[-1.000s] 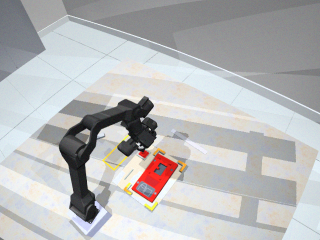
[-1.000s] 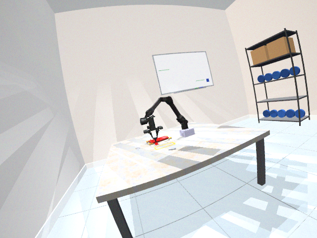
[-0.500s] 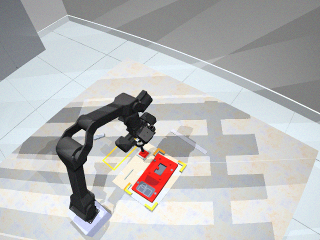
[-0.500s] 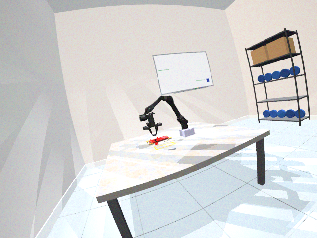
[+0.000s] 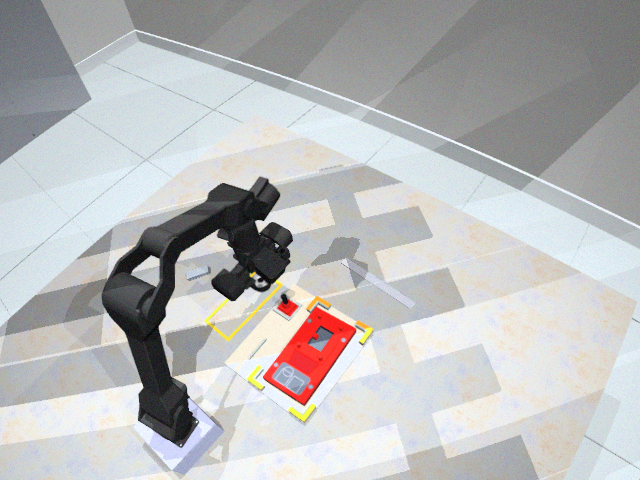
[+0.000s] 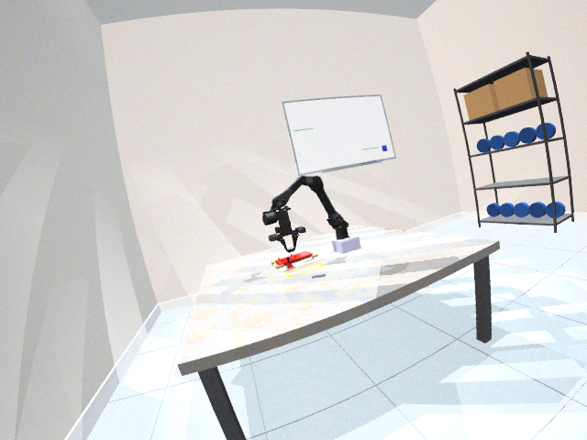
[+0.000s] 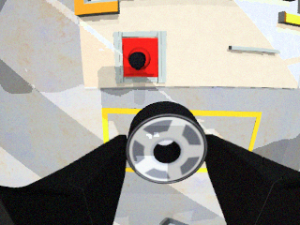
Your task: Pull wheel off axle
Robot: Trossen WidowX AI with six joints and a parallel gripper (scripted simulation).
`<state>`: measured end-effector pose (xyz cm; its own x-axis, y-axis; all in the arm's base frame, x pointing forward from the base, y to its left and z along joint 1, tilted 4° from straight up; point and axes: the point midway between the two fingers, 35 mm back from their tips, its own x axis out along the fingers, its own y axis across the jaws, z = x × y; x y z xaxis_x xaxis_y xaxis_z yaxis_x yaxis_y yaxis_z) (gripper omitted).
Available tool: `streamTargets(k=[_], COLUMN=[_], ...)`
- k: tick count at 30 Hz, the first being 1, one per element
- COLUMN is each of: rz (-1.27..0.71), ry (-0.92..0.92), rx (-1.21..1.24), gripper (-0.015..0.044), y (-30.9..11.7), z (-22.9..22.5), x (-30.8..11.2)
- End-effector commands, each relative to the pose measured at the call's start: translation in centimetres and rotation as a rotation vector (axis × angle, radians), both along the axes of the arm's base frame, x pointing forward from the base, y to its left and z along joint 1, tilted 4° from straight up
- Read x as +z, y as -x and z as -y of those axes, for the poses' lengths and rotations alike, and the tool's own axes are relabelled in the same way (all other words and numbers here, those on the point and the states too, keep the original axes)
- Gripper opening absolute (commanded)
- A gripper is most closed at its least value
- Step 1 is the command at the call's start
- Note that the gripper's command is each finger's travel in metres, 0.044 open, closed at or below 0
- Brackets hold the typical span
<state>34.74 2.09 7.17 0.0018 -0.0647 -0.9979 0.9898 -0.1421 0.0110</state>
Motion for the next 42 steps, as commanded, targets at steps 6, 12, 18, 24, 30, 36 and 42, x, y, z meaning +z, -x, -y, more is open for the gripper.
streamTargets(k=[6, 12, 18, 24, 30, 36, 42], rz=[0.008, 0.008, 0.009, 0.009, 0.009, 0.009, 0.008], ry=[-0.004, -0.007, -0.009, -0.009, -0.009, -0.009, -0.009], rx=[-0.013, -0.021, -0.027, -0.027, -0.027, -0.027, -0.027], gripper=[0.0, 0.0, 0.0, 0.0, 0.0, 0.0, 0.0], y=[0.9, 1.7, 2.5, 2.5, 2.4, 2.2, 2.4], z=[-2.9, -4.8, -6.4, -6.4, -6.3, -6.2, -5.9], x=[0.1, 0.2, 0.2, -0.6, -2.0, -5.5, -9.8])
